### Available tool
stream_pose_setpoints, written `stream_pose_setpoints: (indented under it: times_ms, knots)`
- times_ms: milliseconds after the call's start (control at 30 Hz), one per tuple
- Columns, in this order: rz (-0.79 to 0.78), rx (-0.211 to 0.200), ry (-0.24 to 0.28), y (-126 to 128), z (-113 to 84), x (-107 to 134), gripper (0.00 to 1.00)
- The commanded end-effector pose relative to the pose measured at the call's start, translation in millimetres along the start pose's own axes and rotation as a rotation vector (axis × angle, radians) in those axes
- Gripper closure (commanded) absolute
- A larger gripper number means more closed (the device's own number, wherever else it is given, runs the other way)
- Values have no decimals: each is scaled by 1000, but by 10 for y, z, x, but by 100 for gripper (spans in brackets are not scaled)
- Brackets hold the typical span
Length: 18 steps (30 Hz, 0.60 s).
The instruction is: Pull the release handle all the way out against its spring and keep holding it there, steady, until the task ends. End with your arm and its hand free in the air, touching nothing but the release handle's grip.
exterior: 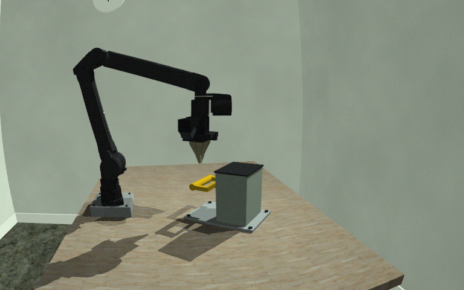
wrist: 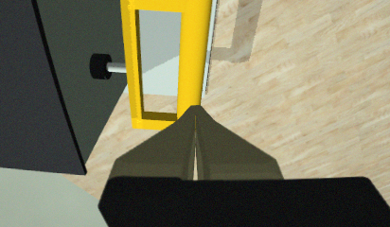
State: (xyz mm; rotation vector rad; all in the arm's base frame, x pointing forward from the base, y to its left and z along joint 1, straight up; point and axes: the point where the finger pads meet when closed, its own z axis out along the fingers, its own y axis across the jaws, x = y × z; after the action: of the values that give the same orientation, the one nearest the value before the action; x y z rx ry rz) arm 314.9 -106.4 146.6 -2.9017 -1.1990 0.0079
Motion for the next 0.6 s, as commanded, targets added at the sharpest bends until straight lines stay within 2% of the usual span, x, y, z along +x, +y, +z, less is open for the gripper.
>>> stream_pose_setpoints:
  times_ms: [0,100,167,233,567]
  knots:
    - [-123,-11,2,29,-43,19,100]
    - [-253,-11,1,29,-43,20,100]
    - [-253,-11,1,29,-43,20,100]
    - [-358,-11,1,29,-43,20,100]
    - [-665,-11,-1,28,-43,21,100]
